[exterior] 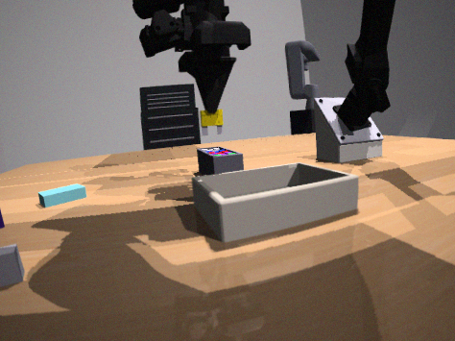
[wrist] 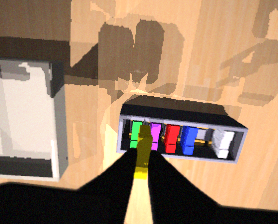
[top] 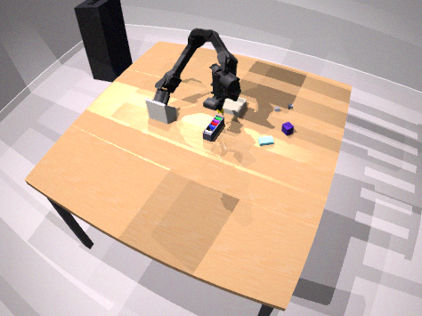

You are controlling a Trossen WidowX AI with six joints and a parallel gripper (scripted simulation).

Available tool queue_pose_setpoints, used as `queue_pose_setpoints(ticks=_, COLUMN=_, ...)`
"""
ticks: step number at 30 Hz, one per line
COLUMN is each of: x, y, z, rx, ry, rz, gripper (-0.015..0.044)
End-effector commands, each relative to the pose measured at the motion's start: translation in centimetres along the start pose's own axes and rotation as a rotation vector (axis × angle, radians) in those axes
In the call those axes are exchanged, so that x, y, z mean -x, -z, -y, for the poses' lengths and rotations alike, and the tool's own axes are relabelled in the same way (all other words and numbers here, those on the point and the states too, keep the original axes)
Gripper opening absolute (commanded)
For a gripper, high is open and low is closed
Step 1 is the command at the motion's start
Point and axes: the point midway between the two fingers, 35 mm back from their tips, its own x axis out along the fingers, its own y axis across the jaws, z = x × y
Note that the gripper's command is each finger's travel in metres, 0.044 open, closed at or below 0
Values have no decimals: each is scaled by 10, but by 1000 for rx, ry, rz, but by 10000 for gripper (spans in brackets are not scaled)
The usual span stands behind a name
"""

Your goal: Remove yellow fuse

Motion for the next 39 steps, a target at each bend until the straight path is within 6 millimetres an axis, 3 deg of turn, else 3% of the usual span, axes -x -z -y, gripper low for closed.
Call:
queue_pose_setpoints(ticks=1, x=1, y=-1, z=-30, rx=-1, ry=-3, rz=4, gripper=0)
queue_pose_setpoints(ticks=16, x=2, y=22, z=-134, rx=4, ry=-32, rz=0, gripper=0)
queue_pose_setpoints(ticks=22, x=1, y=22, z=-136, rx=4, ry=-33, rz=0, gripper=0)
queue_pose_setpoints(ticks=39, x=-25, y=22, z=-136, rx=4, ry=-33, rz=0, gripper=0)
